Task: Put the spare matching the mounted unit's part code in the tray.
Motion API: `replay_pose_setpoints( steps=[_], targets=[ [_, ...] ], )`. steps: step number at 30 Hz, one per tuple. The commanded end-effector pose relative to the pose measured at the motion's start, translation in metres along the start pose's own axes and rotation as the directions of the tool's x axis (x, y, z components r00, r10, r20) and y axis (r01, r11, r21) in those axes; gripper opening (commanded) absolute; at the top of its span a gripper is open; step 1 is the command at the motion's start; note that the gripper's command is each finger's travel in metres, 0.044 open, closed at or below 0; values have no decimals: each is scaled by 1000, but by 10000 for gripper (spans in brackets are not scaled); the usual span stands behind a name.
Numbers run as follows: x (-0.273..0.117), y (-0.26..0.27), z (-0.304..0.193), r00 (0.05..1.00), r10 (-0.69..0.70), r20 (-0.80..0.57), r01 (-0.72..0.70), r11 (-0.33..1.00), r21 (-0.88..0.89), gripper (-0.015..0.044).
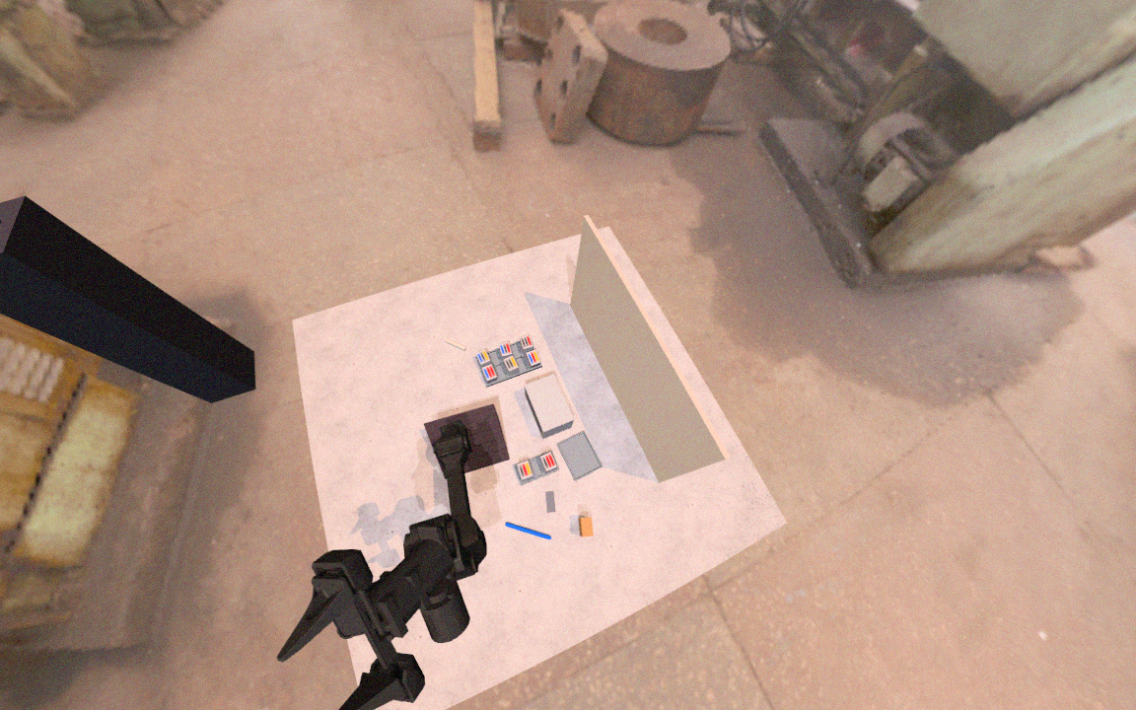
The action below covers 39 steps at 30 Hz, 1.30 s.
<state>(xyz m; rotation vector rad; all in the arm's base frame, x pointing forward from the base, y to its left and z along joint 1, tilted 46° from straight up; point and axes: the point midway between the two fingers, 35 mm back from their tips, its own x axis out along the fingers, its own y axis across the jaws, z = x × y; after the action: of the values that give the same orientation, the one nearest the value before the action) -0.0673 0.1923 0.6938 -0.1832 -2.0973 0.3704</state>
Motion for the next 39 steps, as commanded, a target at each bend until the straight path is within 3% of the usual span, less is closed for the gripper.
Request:
replay_pose_setpoints(
  steps=[1, 9, 18, 25, 27, 39],
  targets=[
    [-10, 43, -25, 986, 145, -88, -135, 985, 105, 440],
    [-30, 96, -56, 931, 309, -196, -256, 933, 254, 440],
    [-103, 188, -114, 708, 597, -377, -328, 751, 573, 440],
    [-173, 247, -151, 455, 750, -480, -243, 623, 743, 440],
    [-190, 254, -156, 402, 775, -488, -277, 611, 742, 440],
    [-366, 305, -196, -190, 837, -513, -39, 516, 856, 440]
  ],
)
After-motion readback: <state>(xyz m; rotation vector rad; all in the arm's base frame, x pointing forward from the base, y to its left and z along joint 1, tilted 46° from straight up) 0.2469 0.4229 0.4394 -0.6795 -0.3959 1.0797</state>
